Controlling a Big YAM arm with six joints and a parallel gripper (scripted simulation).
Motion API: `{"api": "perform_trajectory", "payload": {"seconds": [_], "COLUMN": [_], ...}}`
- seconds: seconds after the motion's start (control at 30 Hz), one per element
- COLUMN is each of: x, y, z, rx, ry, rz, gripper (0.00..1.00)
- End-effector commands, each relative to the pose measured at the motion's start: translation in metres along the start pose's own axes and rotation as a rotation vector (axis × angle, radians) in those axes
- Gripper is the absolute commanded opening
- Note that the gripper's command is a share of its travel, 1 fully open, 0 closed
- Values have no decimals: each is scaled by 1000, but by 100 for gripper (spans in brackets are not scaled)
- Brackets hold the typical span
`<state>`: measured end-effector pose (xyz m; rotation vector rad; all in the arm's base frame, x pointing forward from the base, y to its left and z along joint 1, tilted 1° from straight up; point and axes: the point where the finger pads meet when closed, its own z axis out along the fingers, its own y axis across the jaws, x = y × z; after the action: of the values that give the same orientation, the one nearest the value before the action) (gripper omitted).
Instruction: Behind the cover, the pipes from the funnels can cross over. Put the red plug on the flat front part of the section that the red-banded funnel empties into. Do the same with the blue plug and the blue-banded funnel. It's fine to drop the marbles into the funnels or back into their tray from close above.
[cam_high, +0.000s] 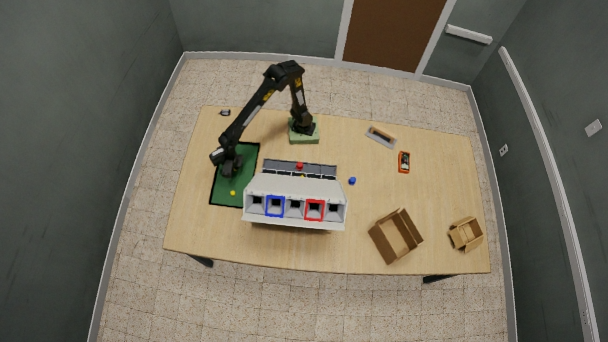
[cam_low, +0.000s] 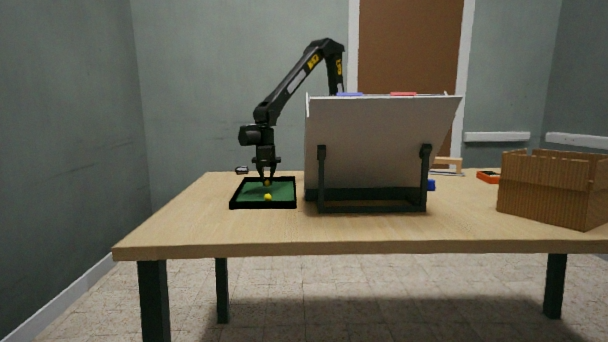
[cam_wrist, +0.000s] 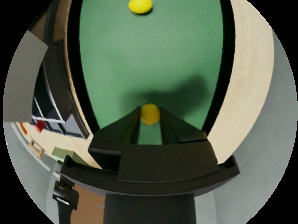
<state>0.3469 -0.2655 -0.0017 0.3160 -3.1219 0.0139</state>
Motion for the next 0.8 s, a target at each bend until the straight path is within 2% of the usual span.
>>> {"api": "perform_trajectory", "payload": {"seconds": [0.0,0.07,0.13,0.4,0.5,0.63,0.77], "x": [-11,-11,-10,-10,-11,-11,-11], "y": [-23,-23,-21,-22,-23,-23,-23], "z": [-32,-32,-22,-26,-39,-51,-72], "rx": [44,40,22,27,44,45,46], "ry": [-42,-39,-23,-27,-42,-43,-44], "rz": [8,8,8,8,9,9,11], "gripper": [0,0,0,0,0,0,0]}}
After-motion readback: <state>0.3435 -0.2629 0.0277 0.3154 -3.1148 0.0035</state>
